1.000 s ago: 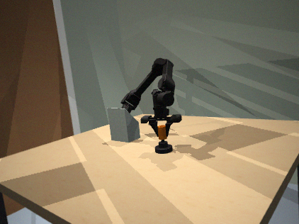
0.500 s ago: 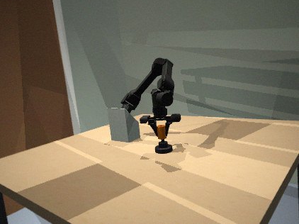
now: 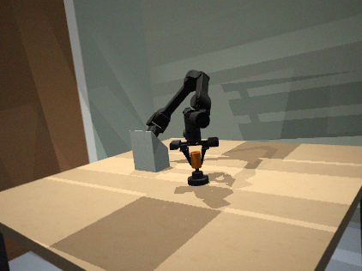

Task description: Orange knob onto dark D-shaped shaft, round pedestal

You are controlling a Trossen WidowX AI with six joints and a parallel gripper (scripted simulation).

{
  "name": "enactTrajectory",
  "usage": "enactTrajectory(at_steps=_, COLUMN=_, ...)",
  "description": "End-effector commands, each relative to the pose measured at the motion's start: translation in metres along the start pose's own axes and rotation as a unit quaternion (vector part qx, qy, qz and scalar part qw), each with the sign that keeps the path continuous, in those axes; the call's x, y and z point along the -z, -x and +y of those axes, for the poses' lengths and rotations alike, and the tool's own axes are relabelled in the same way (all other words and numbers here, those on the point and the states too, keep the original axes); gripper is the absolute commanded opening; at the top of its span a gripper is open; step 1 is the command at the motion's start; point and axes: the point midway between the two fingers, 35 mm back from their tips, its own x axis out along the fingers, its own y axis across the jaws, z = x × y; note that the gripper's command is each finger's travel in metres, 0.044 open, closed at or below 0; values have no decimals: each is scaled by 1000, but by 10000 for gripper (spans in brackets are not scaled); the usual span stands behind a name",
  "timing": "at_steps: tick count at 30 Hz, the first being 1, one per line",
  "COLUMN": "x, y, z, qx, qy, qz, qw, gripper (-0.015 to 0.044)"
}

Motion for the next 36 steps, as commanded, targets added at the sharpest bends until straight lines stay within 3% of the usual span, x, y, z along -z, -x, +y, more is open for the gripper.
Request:
enactTrajectory(at_steps=1, x=0, y=-1, z=0, qx=1, qy=0, qz=1, qw=1000, gripper=0)
enactTrajectory(at_steps=15, x=1, y=3, z=1, qx=0, qy=0, qz=1, qw=1000, gripper=0)
enactTrajectory(at_steps=23, x=3, y=4, z=0, qx=0, qy=104, qz=1, qw=995, gripper=0)
enactTrajectory(at_steps=36, x=2, y=-2, z=0, qx=0, qy=104, qz=1, qw=995, gripper=0)
